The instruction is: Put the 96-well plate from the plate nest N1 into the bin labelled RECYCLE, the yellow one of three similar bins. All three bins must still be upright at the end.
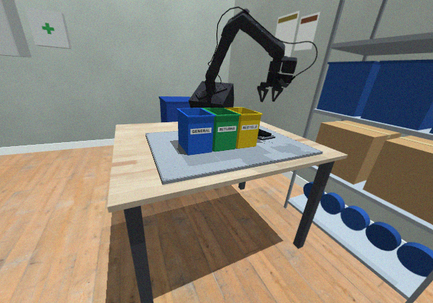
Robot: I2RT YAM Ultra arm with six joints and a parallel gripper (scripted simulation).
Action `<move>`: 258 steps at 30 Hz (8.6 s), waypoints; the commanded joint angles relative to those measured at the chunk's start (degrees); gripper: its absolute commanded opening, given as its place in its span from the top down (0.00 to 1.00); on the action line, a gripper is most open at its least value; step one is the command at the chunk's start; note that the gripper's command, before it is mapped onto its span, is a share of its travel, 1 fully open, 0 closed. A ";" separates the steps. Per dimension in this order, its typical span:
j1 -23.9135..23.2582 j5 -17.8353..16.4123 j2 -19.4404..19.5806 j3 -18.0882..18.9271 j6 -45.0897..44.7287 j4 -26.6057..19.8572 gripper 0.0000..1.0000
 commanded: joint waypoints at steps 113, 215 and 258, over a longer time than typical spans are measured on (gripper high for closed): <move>6.07 2.63 9.37 -13.30 5.21 20.84 0.00; -4.88 3.10 29.77 -12.61 -7.87 49.28 0.00; -4.90 3.10 29.77 -12.62 -7.68 49.30 0.00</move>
